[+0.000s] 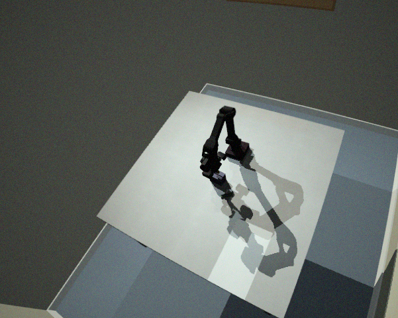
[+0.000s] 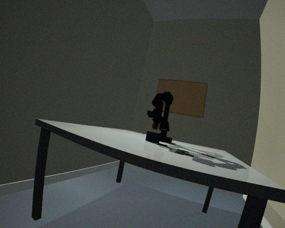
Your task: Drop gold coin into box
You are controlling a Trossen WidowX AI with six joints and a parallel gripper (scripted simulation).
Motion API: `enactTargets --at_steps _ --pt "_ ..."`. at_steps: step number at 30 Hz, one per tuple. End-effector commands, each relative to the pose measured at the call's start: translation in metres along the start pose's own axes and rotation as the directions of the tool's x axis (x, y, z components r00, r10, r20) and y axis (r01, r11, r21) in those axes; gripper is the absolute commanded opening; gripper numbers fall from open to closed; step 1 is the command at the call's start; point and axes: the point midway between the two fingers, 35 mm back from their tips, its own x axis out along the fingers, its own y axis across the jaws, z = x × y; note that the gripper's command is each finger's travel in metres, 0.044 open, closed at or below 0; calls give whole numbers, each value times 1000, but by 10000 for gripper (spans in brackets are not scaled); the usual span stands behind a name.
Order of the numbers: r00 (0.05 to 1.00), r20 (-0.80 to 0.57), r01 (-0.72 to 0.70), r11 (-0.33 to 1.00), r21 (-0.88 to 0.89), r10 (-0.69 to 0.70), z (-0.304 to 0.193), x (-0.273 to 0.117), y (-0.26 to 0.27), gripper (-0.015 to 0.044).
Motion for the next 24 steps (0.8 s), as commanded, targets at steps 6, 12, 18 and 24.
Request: enactTargets --at_steps 6,12,18,24 --pt "1000 1 0 1000 -1 0 -1 0 1 0" --pt "1000 1 0 1000 -1 0 0 0 0 0" --pt "1000 1 0 1000 -4 0 1 2 -2 0" --pt "1000 0 -3 1000 -2 3 1 1 -1 0"
